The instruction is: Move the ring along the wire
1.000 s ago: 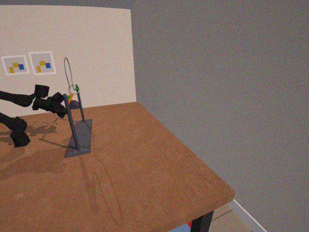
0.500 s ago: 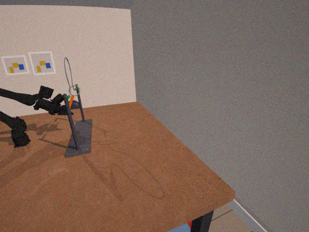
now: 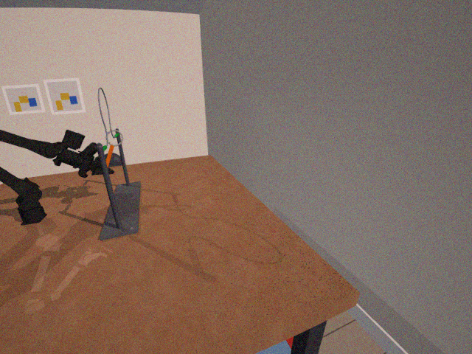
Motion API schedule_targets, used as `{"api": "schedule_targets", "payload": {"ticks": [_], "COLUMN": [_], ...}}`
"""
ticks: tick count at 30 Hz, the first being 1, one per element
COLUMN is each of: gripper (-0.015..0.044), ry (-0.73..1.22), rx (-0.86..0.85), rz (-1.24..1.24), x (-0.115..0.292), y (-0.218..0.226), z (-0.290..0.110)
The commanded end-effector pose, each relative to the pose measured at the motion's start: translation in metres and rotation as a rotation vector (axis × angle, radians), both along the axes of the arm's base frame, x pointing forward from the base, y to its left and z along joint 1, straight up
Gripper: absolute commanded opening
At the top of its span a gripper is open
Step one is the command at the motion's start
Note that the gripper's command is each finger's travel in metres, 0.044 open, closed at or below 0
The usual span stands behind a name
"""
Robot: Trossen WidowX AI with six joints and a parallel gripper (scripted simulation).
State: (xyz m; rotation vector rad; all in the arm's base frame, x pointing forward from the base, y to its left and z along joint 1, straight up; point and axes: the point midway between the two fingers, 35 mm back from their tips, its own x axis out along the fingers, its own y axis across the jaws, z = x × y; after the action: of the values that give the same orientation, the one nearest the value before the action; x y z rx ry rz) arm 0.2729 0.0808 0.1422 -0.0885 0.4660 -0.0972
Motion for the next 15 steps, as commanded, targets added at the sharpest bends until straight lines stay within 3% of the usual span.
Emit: {"api": "schedule_targets", "payload": {"ticks": [1, 15], "gripper": [-0.015, -0.015], "ry": [-0.002, -0.003], "rx": [0.027, 0.068], "rz": [-0.003, -0.003], "x": [0.0, -0.001], "y": [0.007, 0.027], "z": [0.001, 0.001]}}
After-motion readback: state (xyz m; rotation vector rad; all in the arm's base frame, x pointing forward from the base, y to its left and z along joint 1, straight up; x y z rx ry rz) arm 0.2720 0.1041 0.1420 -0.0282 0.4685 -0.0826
